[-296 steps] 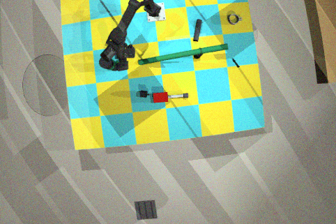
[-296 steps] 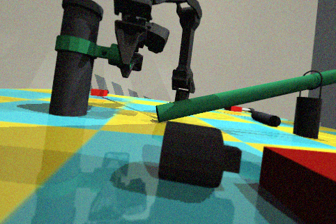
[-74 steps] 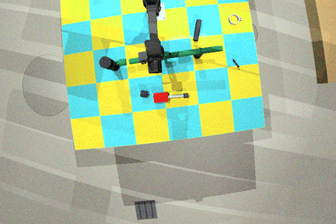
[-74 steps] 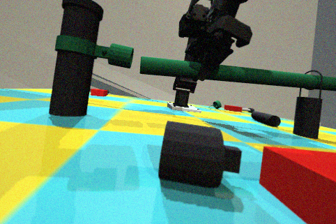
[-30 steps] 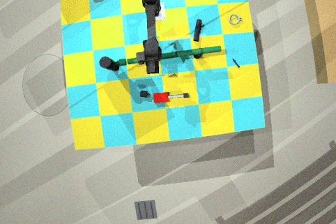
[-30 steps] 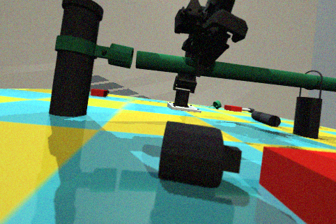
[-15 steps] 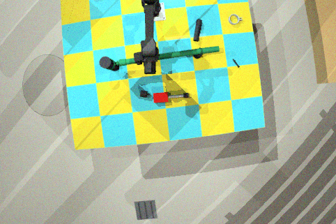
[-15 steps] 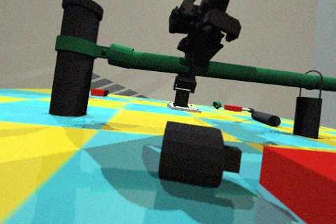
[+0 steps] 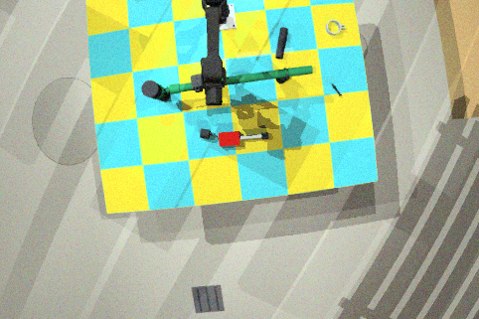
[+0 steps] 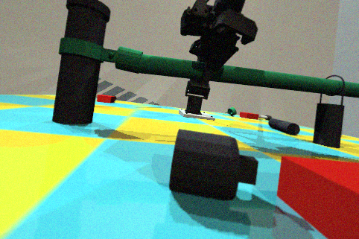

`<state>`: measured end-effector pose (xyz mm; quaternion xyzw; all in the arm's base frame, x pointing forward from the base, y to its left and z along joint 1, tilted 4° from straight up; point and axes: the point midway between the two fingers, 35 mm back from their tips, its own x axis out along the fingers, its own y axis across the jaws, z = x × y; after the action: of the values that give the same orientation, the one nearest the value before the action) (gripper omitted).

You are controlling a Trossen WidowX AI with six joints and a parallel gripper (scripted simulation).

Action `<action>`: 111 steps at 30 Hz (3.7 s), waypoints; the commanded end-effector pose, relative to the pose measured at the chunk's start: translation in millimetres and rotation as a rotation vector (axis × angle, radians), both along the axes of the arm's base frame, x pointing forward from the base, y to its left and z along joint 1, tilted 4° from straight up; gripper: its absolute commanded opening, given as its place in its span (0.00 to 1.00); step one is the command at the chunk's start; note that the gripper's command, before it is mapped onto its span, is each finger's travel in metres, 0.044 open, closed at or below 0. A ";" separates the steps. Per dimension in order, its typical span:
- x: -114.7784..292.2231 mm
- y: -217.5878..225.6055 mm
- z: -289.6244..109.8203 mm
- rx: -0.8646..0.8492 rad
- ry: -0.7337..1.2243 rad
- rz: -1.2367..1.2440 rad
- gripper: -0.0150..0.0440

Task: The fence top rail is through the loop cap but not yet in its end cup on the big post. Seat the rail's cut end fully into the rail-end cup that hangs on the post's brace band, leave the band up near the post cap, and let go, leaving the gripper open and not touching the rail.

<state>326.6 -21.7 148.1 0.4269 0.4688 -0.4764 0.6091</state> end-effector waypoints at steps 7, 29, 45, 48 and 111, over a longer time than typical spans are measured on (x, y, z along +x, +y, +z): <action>0.3 -5.2 0.4 -0.015 -0.001 -0.005 0.25; -0.1 -0.1 0.3 -0.001 0.000 0.000 0.25; -0.7 -1.0 2.4 -0.008 -0.001 -0.003 0.25; -0.8 -1.2 2.8 -0.009 -0.001 -0.003 0.25; -0.6 -4.1 4.0 0.000 0.006 -0.001 0.25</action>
<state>325.4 -22.8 151.9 0.4266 0.4717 -0.4771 0.6065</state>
